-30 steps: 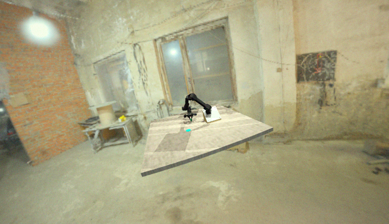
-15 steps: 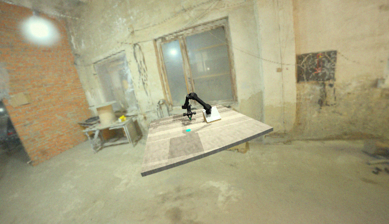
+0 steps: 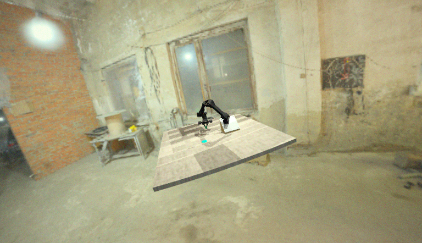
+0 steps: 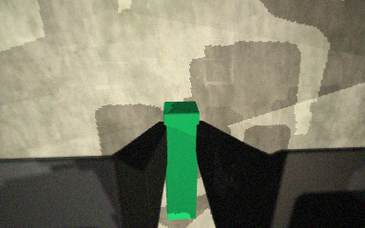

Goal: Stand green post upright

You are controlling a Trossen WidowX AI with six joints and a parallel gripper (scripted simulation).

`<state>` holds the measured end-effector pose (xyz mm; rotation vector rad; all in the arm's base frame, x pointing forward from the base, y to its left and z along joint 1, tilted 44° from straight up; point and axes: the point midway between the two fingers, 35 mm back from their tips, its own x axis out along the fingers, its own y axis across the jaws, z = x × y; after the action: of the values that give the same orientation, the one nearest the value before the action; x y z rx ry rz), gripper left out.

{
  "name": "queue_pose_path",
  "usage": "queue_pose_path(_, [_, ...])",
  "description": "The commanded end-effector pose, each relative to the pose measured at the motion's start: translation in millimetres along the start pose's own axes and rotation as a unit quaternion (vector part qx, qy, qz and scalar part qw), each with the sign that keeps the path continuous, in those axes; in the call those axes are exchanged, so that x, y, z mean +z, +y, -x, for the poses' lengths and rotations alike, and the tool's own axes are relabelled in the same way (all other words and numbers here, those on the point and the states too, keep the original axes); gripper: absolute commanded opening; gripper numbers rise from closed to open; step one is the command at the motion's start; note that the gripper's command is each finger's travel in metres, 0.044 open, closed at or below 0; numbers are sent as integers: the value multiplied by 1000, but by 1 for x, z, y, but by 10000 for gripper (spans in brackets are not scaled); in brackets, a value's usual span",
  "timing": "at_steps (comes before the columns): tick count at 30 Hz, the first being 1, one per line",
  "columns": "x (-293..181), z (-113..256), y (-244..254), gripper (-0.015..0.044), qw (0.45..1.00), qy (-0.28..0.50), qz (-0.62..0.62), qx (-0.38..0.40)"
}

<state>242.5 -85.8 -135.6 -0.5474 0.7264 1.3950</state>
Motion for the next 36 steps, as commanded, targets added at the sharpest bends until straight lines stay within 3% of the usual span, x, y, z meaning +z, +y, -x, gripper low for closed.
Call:
queue_pose_path(1, [-1, 8, -2, 23, 1000, 5, 3, -1])
queue_pose_path(36, [3, 60, 2, 23, 1000, 0, 2, 14])
